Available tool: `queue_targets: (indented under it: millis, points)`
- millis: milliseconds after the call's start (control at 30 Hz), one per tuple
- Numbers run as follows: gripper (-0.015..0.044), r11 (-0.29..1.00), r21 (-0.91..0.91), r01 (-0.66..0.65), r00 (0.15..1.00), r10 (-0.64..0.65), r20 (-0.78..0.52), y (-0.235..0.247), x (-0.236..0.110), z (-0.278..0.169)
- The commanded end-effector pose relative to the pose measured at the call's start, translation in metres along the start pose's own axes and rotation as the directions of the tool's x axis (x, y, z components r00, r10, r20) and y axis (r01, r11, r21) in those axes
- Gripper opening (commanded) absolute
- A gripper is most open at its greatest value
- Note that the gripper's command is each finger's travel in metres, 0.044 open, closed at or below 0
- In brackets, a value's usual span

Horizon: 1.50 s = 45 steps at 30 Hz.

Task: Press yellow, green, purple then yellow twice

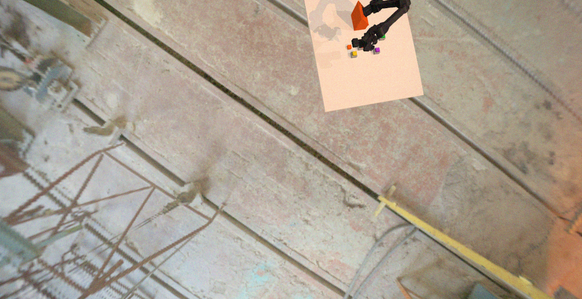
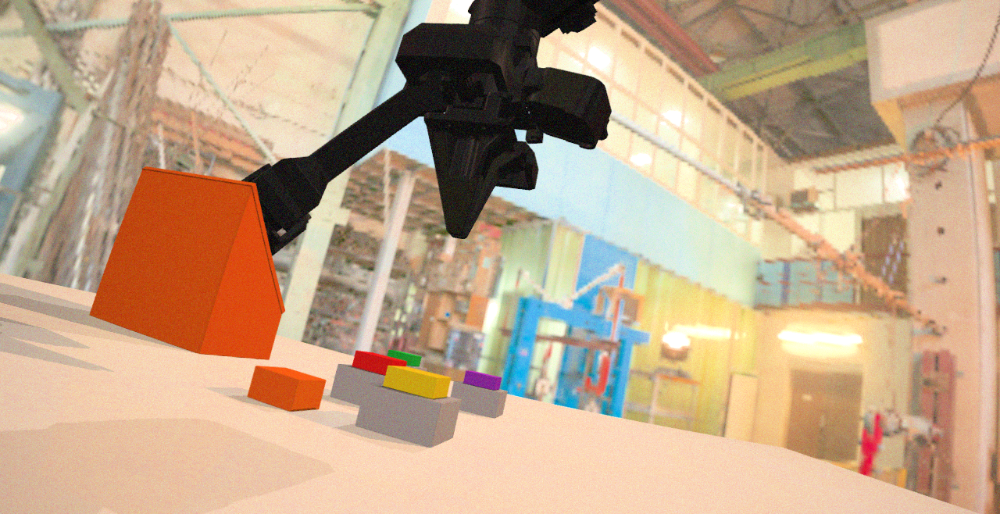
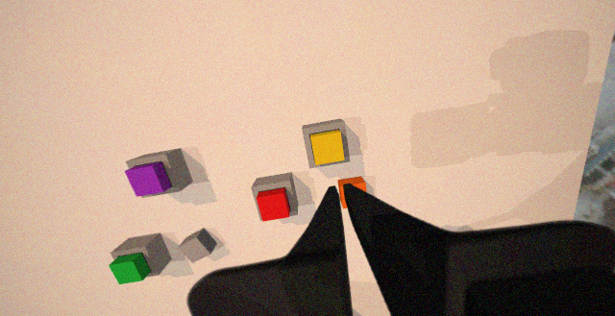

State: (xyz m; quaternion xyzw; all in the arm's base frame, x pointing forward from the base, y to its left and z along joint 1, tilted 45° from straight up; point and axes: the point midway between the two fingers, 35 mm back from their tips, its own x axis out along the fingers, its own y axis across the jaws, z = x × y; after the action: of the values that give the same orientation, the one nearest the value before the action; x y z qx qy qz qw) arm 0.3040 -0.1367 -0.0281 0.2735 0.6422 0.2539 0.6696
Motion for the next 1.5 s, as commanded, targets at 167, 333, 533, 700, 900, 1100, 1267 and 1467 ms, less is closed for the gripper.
queue_targets:
  millis: [167,333,533,700,900,1100,1267,1467]
  points:
    - [0.0020,1.000,0.000,0.011,1.000,-0.011,-0.017,0.107,-0.013,-0.007]
    - [0.0020,1.000,0.001,0.011,1.000,-0.011,-0.016,0.174,-0.014,-0.031]
    - [0.0020,1.000,0.000,-0.001,1.000,0.001,-0.019,0.239,-0.009,-0.076]
    - [0.0020,1.000,-0.001,-0.018,1.000,0.018,-0.024,0.274,-0.002,-0.116]
    - [0.0020,1.000,-0.003,-0.015,1.000,0.015,-0.024,0.274,0.007,-0.117]
    - [0.0020,1.000,-0.002,-0.021,1.000,0.021,-0.023,0.277,0.060,-0.119]
    - [0.0020,1.000,-0.002,-0.021,1.000,0.020,-0.023,0.276,0.063,-0.119]
    - [0.0020,1.000,-0.003,-0.020,1.000,0.020,-0.023,0.276,0.072,-0.119]
